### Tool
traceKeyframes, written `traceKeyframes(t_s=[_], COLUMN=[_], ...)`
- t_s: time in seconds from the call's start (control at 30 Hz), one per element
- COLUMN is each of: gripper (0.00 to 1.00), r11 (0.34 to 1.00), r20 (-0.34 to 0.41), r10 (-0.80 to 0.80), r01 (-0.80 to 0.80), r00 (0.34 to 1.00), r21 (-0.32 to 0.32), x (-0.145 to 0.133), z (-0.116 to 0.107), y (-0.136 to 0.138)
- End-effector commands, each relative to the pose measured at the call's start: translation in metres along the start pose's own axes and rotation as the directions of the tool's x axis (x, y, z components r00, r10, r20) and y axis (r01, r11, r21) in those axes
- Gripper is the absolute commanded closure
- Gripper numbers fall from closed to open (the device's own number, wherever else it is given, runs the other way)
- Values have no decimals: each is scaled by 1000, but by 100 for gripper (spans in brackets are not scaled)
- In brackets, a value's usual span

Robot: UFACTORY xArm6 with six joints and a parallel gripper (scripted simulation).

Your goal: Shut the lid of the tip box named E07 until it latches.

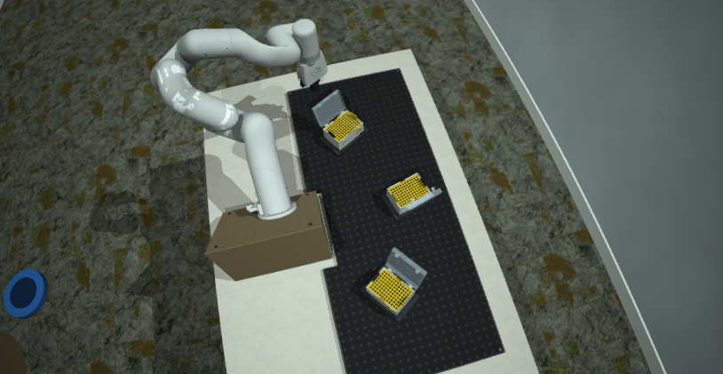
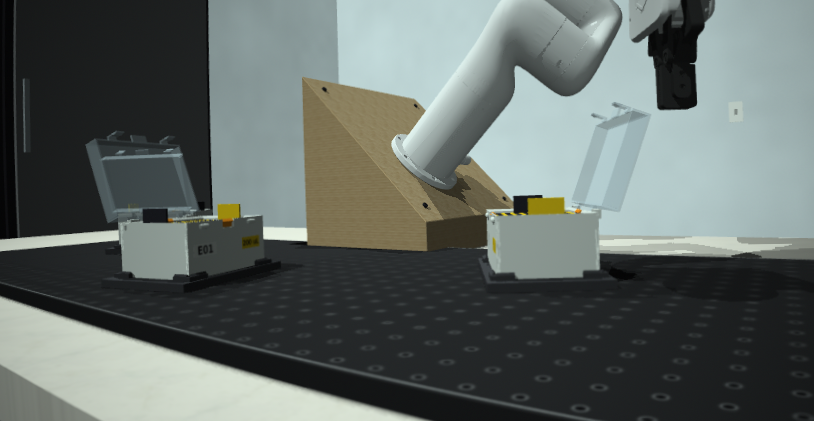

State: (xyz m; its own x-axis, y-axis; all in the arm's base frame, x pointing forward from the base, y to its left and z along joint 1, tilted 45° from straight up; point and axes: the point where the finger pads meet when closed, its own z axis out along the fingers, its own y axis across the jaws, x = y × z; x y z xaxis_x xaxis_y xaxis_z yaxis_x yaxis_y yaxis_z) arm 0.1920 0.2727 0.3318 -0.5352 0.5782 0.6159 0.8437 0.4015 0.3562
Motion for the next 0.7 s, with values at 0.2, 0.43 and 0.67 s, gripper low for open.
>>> traceKeyframes(t_s=[0.2,0.43,0.67], gripper=[100,100,100], r11=[1000,1000,1000], r20=[0,0,0], r10=[-1,-1,-1], r01=[1,1,1], r00=[1000,1000,1000], r21=[-3,-3,-3], x=[1,1,1], z=[12,23,26], y=[1,1,1])
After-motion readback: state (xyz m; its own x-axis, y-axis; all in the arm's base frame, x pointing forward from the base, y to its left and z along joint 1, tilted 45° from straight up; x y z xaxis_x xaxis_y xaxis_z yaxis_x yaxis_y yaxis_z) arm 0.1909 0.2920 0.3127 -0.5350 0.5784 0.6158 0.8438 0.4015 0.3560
